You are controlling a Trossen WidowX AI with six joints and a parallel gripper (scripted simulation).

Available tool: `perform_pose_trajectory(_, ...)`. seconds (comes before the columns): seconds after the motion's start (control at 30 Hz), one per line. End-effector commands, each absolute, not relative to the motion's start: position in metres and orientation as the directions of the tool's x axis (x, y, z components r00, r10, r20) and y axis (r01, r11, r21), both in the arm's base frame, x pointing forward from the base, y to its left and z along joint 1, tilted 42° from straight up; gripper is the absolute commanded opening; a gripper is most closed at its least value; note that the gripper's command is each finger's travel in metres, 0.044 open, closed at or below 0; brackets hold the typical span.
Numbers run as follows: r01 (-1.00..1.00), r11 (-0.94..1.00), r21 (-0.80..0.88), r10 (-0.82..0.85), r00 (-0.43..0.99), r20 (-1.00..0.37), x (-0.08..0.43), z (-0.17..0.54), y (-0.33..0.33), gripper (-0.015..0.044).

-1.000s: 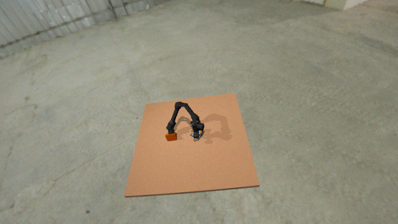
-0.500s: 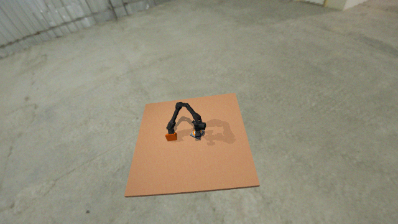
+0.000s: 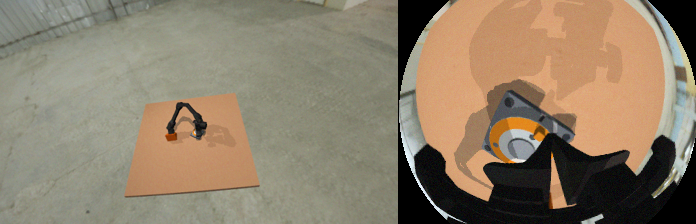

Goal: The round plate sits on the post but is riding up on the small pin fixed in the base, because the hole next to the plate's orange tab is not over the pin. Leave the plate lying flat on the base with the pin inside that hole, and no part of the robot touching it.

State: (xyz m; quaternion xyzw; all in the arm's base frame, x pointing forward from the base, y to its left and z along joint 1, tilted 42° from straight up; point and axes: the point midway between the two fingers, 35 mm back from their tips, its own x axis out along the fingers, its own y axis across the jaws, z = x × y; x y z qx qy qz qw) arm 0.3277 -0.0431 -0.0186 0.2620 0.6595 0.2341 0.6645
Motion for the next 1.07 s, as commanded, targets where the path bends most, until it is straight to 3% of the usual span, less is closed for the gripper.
perform_pose_trajectory(0.0, 0.04, 0.747, 0.663, 0.663, 0.016, -0.748, 0.33, -0.019, -0.04, 0.0)
perform_pose_trajectory(0.43, 0.04, 0.748, 0.662, 0.662, 0.015, -0.749, 0.33, 0.014, -0.065, 0.0)
perform_pose_trajectory(1.03, 0.049, 0.743, 0.667, 0.667, 0.017, -0.745, 0.331, 0.008, -0.063, 0.0)
